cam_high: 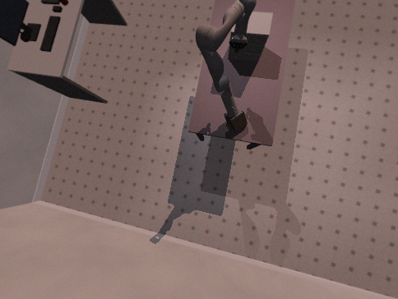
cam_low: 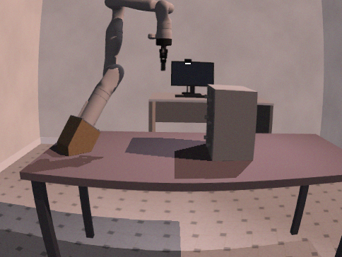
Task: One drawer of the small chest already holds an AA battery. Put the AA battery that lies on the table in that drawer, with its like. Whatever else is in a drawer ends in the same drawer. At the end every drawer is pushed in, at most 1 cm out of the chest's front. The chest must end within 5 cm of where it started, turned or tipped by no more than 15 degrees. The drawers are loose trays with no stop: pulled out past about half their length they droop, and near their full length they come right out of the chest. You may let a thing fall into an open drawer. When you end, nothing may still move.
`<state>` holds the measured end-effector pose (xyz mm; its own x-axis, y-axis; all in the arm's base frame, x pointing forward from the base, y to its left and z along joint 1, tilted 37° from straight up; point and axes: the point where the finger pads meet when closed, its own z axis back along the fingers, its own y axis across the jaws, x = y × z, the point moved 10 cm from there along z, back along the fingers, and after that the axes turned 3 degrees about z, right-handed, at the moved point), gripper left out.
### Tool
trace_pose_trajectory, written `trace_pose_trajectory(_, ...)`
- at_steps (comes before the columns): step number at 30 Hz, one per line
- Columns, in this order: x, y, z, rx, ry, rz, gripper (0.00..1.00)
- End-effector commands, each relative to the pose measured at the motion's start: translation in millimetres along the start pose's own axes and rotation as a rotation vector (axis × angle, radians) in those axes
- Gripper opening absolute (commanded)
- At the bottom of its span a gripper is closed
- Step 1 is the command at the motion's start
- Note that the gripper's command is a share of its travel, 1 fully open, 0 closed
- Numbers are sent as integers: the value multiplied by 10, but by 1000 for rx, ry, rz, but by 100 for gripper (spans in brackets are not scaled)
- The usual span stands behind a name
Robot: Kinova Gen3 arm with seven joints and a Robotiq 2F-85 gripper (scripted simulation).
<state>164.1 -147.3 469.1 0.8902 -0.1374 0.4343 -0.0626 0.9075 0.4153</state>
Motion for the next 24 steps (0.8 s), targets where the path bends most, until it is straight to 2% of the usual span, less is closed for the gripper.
trace_pose_trajectory(1, 1, -1, 3, 0, -1, 0, 0)
trace_pose_trajectory(13, 1, -1, 3, 0, -1, 0, 0)
trace_pose_trajectory(14, 1, -1, 3, 0, -1, 0, 100)
trace_pose_trajectory(24, 1, -1, 3, 0, -1, 0, 100)
